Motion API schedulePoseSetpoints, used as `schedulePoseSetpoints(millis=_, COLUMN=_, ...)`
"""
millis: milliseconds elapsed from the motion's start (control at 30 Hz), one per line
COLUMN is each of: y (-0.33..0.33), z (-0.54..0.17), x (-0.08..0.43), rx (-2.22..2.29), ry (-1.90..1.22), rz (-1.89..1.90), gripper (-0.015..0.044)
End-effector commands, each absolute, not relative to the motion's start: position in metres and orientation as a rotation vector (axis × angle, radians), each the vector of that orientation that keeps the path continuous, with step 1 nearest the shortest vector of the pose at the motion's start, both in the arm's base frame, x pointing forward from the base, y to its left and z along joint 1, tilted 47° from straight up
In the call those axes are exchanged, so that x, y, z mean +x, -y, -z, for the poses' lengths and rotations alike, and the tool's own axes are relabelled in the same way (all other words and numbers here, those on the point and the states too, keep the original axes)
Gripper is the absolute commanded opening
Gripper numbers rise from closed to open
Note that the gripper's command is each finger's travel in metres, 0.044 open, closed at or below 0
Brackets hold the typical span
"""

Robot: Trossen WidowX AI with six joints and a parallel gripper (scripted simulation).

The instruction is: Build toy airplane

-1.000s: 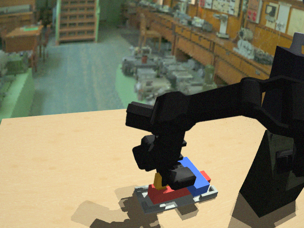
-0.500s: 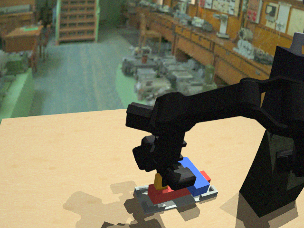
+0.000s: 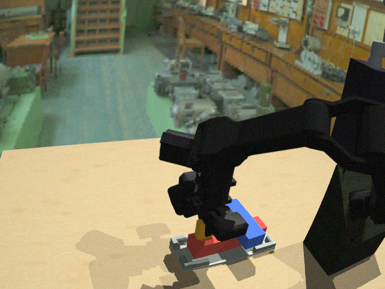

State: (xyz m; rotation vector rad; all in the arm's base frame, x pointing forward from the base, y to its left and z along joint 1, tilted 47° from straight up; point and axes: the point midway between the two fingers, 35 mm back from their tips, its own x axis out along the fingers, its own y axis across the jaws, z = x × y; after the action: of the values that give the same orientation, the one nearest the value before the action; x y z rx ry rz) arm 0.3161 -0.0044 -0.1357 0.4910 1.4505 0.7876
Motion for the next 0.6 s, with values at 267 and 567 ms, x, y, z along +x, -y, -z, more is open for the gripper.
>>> schedulePoseSetpoints(millis=267, y=0.005, z=0.135, x=0.316, rx=0.491, ry=-1.451, rz=-0.787, gripper=0.0260)
schedulePoseSetpoints(millis=567, y=0.039, z=0.106, x=0.322, rx=0.489, ry=-1.455, rz=-0.781, gripper=0.0260)
